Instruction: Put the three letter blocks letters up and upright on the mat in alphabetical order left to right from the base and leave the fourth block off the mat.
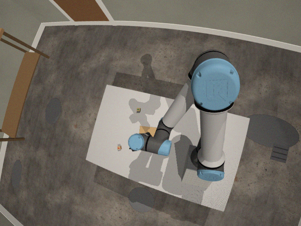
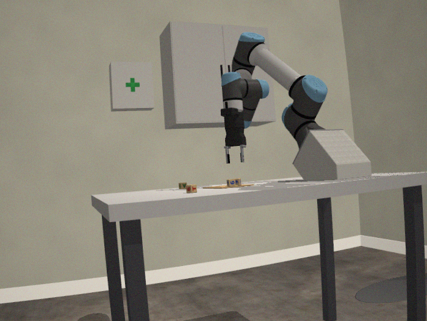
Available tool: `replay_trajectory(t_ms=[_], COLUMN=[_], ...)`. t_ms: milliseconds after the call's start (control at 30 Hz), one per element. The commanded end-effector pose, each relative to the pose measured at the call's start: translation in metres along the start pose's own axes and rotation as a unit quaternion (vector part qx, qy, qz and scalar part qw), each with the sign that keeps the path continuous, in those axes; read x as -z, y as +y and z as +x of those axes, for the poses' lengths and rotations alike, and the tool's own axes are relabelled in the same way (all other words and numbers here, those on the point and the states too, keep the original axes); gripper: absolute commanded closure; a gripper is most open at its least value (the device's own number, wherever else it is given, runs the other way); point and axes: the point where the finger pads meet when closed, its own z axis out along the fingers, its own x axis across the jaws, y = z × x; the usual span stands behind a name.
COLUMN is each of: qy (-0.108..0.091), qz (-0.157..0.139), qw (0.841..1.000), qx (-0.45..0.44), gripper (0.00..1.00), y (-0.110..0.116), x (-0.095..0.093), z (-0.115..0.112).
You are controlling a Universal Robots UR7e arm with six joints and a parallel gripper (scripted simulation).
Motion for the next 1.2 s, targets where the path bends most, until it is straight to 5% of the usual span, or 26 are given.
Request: replay_trajectory(t_ms=[0,1167], qy=[-0.001,-0.002], qz=[-0.002,-0.002], qw=[1.0,1.0], qx=[0.001,0.001], gripper=[0.02,0.02], y=[0.001,0.001], x=[-0.003,-0.042], z=[-0.002,-0.003])
